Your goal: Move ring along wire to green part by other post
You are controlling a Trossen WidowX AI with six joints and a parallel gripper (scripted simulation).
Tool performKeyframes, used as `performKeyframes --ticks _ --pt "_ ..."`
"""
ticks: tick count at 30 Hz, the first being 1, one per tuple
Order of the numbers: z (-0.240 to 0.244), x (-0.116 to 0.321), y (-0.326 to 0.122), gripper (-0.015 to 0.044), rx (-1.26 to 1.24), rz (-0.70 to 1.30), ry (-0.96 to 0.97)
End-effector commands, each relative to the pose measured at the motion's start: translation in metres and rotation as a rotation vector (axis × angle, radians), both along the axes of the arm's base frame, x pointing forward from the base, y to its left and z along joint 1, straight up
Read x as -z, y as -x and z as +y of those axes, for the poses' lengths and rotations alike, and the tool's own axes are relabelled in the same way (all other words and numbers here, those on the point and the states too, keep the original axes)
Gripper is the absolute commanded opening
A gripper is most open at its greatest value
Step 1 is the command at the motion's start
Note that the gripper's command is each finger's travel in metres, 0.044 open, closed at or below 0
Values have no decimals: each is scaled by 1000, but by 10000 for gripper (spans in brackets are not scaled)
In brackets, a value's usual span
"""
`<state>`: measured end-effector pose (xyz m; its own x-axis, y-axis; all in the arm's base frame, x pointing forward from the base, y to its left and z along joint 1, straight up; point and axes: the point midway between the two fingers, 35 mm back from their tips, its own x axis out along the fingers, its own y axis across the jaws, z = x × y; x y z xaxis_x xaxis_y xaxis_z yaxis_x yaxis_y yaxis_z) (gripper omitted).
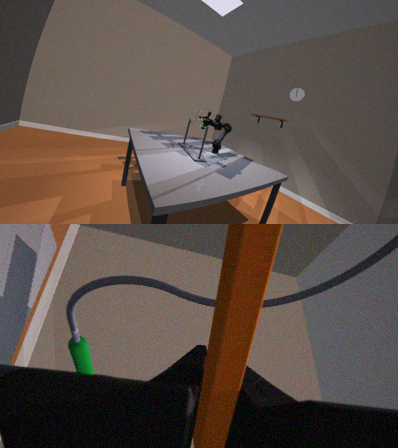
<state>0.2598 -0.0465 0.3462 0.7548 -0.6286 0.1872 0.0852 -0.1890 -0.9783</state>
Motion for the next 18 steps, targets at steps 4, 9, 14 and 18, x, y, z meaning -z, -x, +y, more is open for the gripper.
performKeyframes --ticks 4,9,14,18 --pt "-2 12 0 -150 -4 -13 -52" --pt "-3 25 0 -150 -5 -23 -126" --pt "-2 40 0 -150 -6 -36 -220" --pt "0 52 -1 -150 -7 -46 -299"
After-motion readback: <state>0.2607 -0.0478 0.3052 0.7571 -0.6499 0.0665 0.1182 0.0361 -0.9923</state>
